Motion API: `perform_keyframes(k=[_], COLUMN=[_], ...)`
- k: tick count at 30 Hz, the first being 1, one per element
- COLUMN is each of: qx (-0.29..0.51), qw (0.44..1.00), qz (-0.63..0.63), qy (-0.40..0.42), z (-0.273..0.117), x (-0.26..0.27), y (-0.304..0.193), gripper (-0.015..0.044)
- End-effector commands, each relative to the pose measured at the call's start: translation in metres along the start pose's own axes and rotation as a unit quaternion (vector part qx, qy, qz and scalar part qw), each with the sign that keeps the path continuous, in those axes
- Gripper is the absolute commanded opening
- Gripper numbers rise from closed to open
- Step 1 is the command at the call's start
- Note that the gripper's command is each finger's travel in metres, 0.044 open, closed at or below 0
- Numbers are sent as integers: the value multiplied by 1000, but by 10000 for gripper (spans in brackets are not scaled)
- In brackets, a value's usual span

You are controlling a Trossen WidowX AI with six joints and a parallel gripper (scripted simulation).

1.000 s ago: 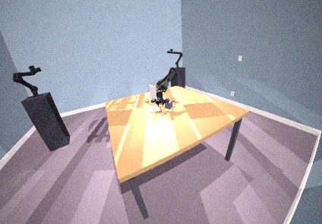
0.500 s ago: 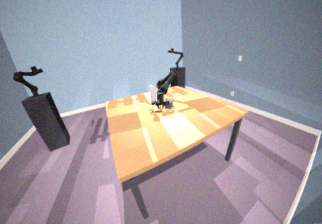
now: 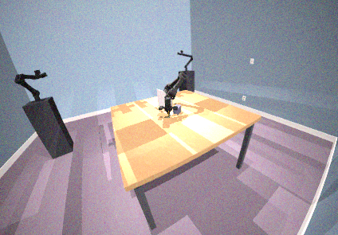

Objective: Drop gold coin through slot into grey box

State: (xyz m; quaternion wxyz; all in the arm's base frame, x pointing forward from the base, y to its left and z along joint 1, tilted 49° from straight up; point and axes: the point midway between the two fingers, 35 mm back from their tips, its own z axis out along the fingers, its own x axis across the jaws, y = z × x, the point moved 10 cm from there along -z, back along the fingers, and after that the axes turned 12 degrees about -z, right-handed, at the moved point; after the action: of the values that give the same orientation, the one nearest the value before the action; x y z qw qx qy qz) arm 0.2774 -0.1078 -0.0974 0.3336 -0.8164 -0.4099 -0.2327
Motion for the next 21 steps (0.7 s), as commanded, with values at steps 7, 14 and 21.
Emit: perform_keyframes(k=[7,14,21], qx=[-1,-2,-2], qw=[1000,1000,1000], qz=[2,2,3], qy=[0,-1,-2], z=[-13,-30,-48], x=[0,0,0], y=[2,3,4], gripper=[0,0,0])
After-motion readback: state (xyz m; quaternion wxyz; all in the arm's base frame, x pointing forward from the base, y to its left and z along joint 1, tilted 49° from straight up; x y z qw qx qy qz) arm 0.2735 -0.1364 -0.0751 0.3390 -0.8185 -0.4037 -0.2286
